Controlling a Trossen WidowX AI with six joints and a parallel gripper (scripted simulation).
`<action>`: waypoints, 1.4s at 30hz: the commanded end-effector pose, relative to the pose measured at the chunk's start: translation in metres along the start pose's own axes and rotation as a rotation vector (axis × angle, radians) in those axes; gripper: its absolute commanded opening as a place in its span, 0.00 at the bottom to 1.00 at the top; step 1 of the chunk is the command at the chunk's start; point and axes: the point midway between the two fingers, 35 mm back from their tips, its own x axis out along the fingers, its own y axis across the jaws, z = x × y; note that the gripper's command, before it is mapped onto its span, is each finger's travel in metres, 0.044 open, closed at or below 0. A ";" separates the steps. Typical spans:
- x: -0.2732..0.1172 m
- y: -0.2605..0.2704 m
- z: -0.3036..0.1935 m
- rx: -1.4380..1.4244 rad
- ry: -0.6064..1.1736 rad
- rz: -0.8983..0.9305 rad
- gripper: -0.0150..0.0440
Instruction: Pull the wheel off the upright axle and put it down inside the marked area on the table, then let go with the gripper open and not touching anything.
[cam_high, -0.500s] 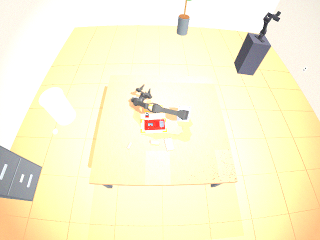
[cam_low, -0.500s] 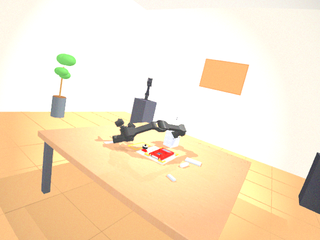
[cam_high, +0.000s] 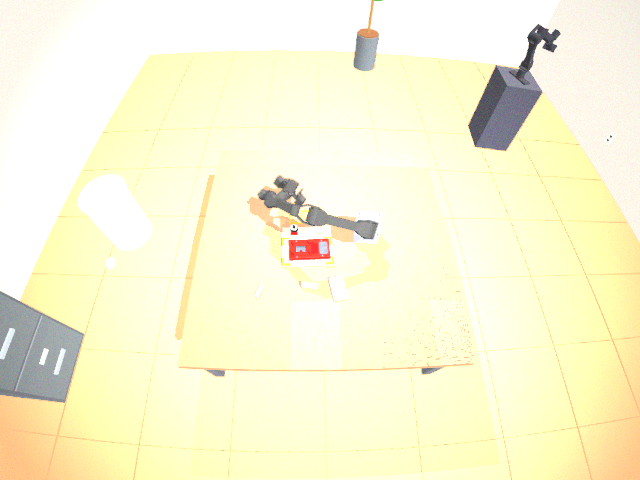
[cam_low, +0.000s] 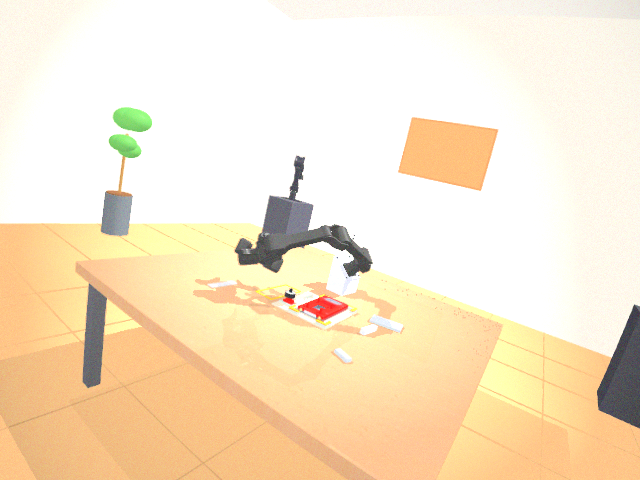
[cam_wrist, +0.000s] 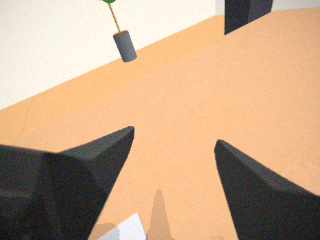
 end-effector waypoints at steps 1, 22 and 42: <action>-0.024 -0.027 -0.005 -0.204 0.261 -0.107 0.76; -0.175 -0.107 0.004 -0.787 1.287 0.125 0.76; -0.148 -0.130 -0.054 -0.787 1.289 0.125 0.76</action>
